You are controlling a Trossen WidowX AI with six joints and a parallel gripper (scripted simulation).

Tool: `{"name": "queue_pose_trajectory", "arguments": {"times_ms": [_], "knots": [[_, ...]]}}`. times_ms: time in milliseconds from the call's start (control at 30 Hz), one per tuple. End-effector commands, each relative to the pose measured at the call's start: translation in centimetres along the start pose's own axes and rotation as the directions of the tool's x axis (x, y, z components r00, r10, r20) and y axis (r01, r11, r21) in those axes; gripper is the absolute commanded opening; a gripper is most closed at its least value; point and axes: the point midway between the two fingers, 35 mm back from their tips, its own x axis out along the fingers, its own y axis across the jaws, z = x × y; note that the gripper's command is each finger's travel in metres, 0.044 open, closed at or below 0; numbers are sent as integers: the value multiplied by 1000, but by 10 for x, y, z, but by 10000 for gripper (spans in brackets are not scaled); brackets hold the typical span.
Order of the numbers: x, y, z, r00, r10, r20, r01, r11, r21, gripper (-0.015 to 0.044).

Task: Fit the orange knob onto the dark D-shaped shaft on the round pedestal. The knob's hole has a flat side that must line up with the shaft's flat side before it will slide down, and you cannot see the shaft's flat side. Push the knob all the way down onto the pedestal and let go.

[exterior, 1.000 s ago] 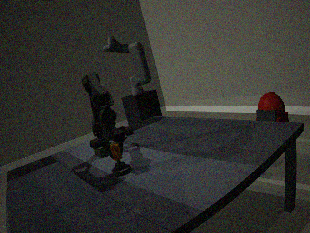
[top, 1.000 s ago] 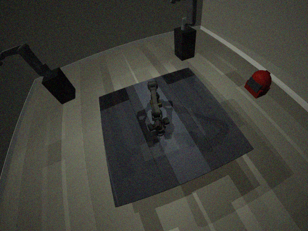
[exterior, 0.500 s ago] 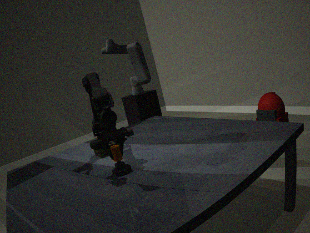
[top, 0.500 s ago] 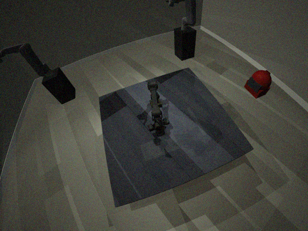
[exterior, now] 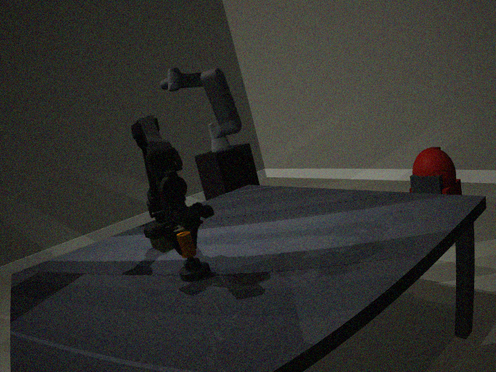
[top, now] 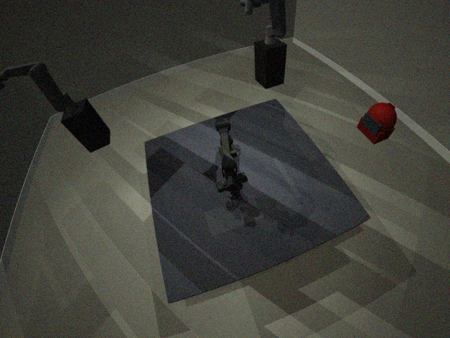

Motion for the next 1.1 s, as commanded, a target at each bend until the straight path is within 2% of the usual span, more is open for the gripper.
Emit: {"name": "queue_pose_trajectory", "arguments": {"times_ms": [0,400,567,900,1067], "knots": [[0,0,0,1000,-4,0,4,1000,-5,0],[1,0,0,1000,-4,0,4,998,65,0],[1,0,0,1000,-4,0,4,1000,-22,0],[-8,0,-1,1000,-4,0,4,1000,8,0],[-5,0,-1,1000,-4,0,3,999,-44,0]]}}
